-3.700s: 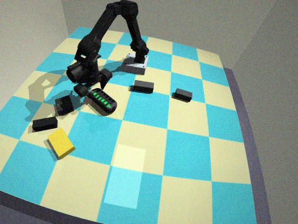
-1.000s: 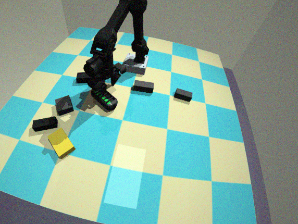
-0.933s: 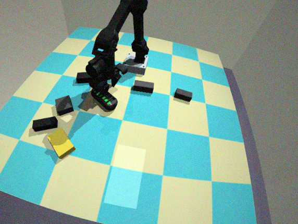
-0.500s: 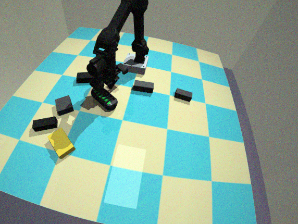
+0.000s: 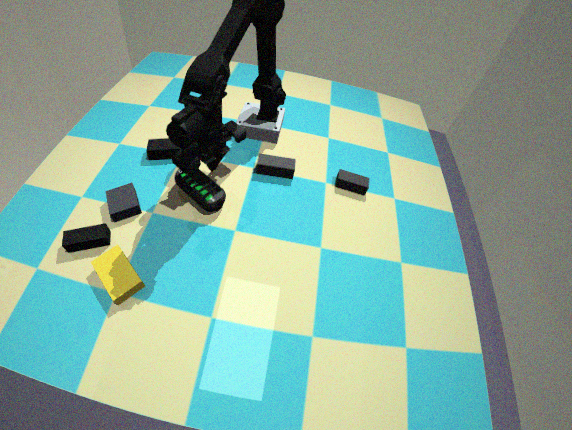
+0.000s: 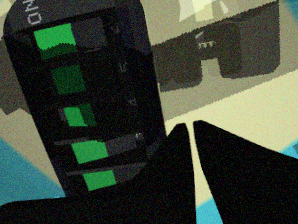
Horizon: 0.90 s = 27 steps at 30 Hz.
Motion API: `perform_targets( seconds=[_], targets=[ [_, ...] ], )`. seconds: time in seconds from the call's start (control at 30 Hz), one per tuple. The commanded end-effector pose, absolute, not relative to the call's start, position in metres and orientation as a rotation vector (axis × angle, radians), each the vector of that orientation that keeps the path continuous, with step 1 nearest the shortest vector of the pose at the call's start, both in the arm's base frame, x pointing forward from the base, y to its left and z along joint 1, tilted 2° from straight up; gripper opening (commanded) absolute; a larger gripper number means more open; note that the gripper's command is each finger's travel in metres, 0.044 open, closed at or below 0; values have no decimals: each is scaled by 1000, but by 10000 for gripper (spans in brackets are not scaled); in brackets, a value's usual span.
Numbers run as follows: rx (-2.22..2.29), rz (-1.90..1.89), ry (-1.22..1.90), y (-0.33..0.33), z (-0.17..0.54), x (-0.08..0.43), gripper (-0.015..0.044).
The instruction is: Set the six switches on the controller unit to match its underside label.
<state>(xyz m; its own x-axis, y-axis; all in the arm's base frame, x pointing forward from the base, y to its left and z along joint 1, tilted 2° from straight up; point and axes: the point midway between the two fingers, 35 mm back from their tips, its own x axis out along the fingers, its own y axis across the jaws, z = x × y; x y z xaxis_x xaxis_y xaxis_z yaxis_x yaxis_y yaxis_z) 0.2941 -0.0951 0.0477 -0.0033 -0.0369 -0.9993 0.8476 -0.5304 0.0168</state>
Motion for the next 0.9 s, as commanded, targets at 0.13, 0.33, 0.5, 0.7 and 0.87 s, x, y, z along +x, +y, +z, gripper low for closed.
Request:
perform_targets(
  seconds=[0.13,0.33,0.5,0.7,0.87],
  targets=[
    [1583,-1615,854,-93,97,295,184],
    [1583,-1615,854,-93,97,295,236],
    [1583,-1615,854,-93,97,295,105],
    [1583,-1615,854,-93,97,295,0],
    [1583,-1615,854,-93,97,295,0]
  ],
)
